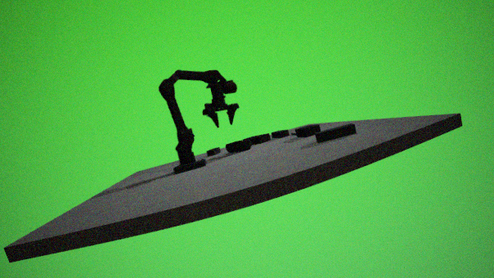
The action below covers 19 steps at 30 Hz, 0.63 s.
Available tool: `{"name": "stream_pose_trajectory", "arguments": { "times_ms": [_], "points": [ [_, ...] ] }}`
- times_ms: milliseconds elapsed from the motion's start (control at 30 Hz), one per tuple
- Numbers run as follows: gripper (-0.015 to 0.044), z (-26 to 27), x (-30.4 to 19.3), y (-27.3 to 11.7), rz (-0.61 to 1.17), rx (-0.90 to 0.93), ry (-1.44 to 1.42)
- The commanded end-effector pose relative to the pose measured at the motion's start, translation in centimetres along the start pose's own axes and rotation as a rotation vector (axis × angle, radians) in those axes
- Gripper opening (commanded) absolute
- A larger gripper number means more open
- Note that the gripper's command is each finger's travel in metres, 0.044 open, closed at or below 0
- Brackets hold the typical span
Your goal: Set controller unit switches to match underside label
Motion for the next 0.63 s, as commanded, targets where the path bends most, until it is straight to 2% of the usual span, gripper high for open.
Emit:
{"name": "stream_pose_trajectory", "arguments": {
  "times_ms": [0, 300, 600],
  "points": [
    [0.0230, 0.12, -0.02, -3.86, 0.000, -0.018, -0.002],
    [0.0000, 0.27, -0.02, -4.58, 0.000, -0.018, -0.002],
    [0.0000, 0.27, -0.02, -4.58, 0.000, -0.018, -0.002]
  ]
}}
Point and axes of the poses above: the point midway between the two fingers, 35 mm back from their tips, its own y axis out along the fingers, its own z axis across the jaws, x = y × z, the point moved 5 cm from there along -y, back along the fingers, and after that the axes turned 6 degrees about y, right-handed, at the moved point
